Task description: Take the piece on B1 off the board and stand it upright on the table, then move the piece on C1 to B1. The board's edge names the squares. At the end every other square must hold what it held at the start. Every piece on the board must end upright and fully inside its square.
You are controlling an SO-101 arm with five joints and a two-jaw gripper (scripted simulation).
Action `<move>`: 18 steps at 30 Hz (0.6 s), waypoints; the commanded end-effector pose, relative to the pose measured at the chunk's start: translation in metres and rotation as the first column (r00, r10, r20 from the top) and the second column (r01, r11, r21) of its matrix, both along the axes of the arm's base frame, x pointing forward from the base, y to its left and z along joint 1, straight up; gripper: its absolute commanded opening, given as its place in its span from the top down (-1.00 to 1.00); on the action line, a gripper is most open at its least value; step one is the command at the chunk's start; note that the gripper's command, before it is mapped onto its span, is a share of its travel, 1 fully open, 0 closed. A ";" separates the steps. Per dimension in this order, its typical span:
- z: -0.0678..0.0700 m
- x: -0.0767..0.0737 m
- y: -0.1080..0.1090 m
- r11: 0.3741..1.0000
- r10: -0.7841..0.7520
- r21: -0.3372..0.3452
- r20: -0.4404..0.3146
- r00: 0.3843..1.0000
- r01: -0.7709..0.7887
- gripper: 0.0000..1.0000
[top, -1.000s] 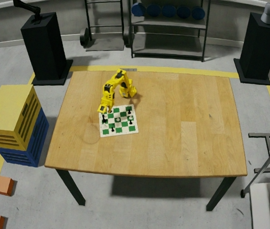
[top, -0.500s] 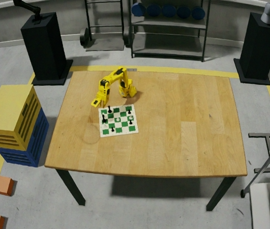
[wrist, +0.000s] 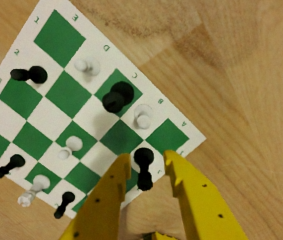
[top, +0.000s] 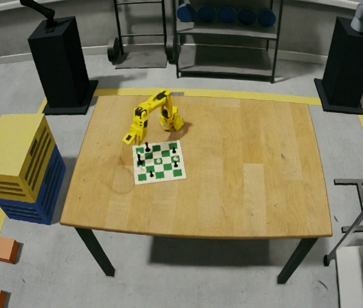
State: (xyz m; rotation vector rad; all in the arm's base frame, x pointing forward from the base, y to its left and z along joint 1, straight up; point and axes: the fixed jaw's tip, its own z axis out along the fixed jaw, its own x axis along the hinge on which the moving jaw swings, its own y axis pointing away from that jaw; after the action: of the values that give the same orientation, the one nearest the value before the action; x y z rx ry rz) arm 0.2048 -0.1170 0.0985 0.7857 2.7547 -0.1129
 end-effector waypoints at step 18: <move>-0.016 -0.002 -0.002 1.000 -0.008 -0.001 0.003 1.000 0.008 0.80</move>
State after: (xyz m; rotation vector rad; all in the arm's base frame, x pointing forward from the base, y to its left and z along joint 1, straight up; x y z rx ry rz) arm 0.2043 -0.1167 0.0843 0.7880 2.7629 -0.1098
